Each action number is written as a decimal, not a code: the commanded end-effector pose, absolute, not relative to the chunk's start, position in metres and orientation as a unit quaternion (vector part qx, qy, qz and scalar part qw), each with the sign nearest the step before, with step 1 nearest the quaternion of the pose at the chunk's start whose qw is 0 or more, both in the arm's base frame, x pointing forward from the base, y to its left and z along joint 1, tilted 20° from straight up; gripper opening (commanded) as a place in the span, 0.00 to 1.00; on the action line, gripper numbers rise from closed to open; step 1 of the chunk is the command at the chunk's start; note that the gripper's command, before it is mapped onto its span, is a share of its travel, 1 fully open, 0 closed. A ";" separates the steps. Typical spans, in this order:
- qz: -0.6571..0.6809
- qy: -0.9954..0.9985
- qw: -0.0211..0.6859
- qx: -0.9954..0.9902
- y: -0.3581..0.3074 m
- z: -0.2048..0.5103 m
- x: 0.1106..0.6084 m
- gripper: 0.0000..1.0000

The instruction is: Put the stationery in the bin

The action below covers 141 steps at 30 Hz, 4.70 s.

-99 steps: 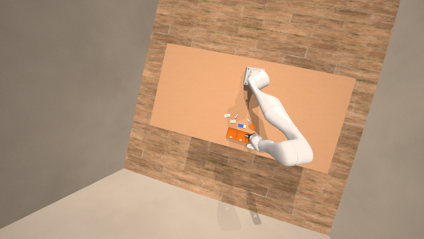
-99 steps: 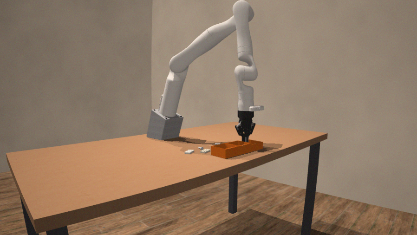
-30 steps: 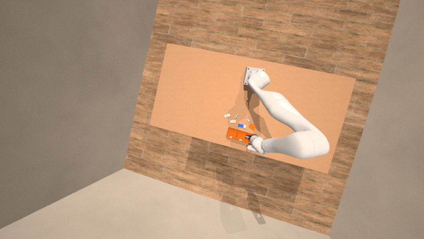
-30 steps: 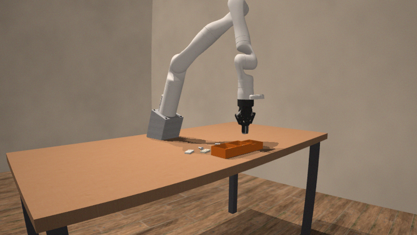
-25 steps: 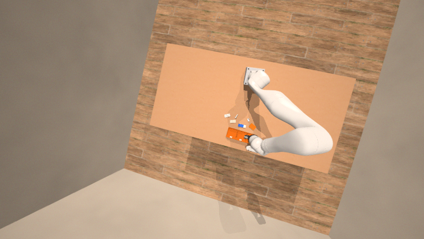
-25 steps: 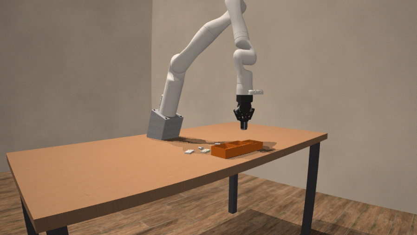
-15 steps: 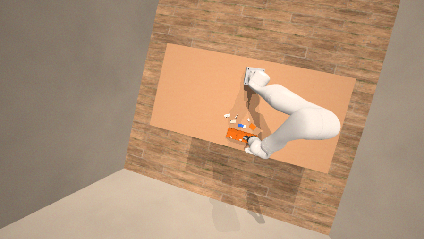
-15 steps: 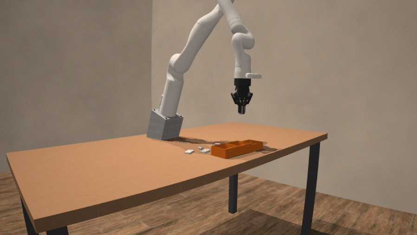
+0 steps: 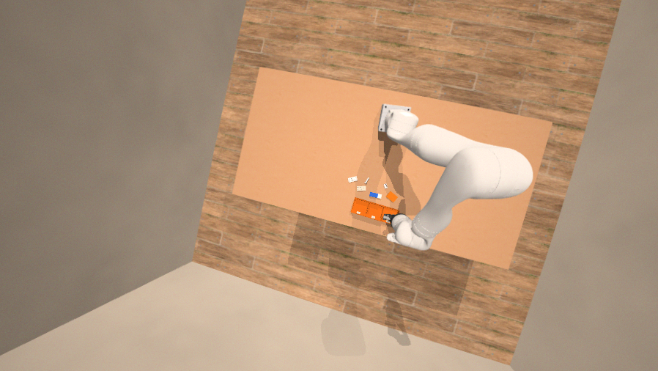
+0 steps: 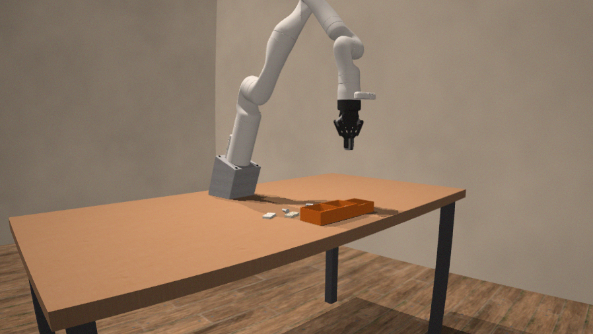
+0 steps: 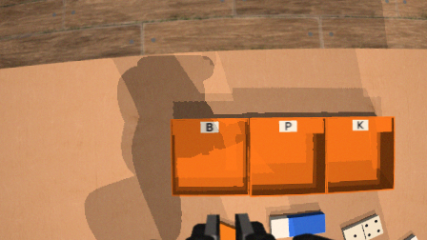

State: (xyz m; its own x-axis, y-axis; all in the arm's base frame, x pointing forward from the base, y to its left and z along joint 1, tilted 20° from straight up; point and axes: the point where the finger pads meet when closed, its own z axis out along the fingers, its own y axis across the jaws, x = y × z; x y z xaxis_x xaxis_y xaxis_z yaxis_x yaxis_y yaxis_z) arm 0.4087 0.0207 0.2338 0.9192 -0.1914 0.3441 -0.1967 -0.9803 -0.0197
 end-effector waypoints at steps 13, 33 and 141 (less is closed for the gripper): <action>0.176 0.031 0.025 0.984 0.006 0.200 0.401 0.38; 0.142 0.405 0.114 0.896 -0.059 0.094 0.376 0.38; 0.120 0.635 0.129 0.752 -0.060 0.024 0.400 0.38</action>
State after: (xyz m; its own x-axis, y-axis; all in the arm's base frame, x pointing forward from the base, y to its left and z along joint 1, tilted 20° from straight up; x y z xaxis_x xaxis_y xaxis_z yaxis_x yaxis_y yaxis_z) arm 0.3986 -0.0622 0.0252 0.1615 0.9868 0.0121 0.9253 -0.1557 0.3459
